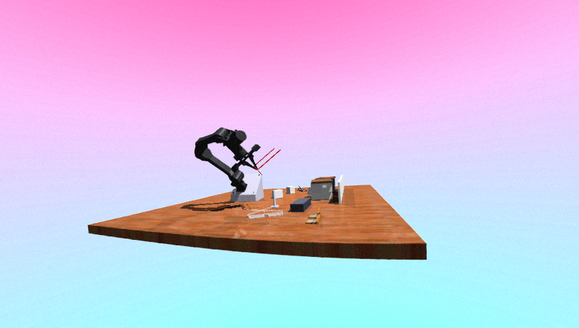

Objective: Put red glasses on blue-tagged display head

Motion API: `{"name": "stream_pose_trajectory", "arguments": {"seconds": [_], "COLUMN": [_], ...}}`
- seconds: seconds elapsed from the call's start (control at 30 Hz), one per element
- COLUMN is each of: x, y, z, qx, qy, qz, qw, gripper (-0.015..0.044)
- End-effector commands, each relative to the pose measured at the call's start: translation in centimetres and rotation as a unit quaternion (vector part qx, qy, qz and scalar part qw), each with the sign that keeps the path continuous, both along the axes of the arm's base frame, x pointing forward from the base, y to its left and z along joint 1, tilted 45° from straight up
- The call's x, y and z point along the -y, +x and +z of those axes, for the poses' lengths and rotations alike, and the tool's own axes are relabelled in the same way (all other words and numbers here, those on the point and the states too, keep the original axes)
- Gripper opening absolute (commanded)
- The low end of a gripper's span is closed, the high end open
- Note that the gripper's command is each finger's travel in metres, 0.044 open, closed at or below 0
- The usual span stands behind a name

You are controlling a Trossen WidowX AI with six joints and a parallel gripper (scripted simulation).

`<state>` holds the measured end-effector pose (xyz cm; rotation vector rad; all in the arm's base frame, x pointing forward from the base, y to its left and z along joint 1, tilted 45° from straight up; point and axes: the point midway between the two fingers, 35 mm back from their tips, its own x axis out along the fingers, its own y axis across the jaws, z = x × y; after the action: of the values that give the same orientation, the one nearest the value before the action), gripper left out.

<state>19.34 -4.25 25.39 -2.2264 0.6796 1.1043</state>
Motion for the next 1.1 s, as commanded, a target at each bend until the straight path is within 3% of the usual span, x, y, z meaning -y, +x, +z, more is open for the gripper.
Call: {"name": "stream_pose_trajectory", "arguments": {"seconds": [0.0,0.5,1.07], "x": [-0.3,-2.4,-6.0], "y": [1.1,4.6,7.0], "z": [-1.1,-5.7,-11.3], "qx": [-0.026,-0.11,-0.16], "qy": [0.012,0.024,-0.027], "qz": [-0.022,-0.12,-0.224], "qw": [0.999,0.986,0.961], "gripper": [0.0,0.0,0.0]}}
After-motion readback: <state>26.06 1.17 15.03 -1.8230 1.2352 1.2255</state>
